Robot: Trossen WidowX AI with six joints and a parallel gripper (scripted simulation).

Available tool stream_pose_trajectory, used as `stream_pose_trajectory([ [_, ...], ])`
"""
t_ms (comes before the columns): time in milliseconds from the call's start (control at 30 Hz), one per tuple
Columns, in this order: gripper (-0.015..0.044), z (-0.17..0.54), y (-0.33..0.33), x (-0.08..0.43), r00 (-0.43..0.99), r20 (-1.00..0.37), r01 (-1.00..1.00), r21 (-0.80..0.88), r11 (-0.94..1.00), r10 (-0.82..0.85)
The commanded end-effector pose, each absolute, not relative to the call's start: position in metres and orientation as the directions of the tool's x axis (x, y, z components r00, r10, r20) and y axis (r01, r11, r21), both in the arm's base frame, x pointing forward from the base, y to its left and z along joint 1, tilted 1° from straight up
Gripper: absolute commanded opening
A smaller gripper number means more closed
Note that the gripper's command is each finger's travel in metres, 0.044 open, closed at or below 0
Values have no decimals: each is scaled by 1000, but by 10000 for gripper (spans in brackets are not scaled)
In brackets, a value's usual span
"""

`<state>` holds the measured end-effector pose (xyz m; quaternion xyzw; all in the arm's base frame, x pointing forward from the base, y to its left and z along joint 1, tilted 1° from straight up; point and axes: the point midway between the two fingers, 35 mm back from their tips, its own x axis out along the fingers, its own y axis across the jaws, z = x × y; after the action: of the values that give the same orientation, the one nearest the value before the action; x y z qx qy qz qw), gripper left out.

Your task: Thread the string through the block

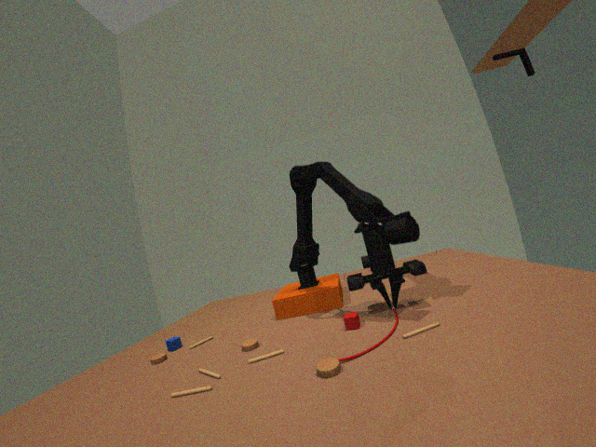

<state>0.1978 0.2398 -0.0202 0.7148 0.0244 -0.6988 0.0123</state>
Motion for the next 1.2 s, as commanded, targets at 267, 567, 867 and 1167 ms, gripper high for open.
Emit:
stream_pose_trajectory([
  [267, 0, -7, 241, 198, 22, -1000, 52, -17, -999, 18],
  [567, 0, 5, 241, 198, 22, -1000, 52, -17, -998, 18],
  [867, 0, 17, 241, 198, 22, -1000, 52, -17, -998, 18],
  [1167, 0, 29, 240, 197, 22, -1000, 52, -17, -998, 18],
])
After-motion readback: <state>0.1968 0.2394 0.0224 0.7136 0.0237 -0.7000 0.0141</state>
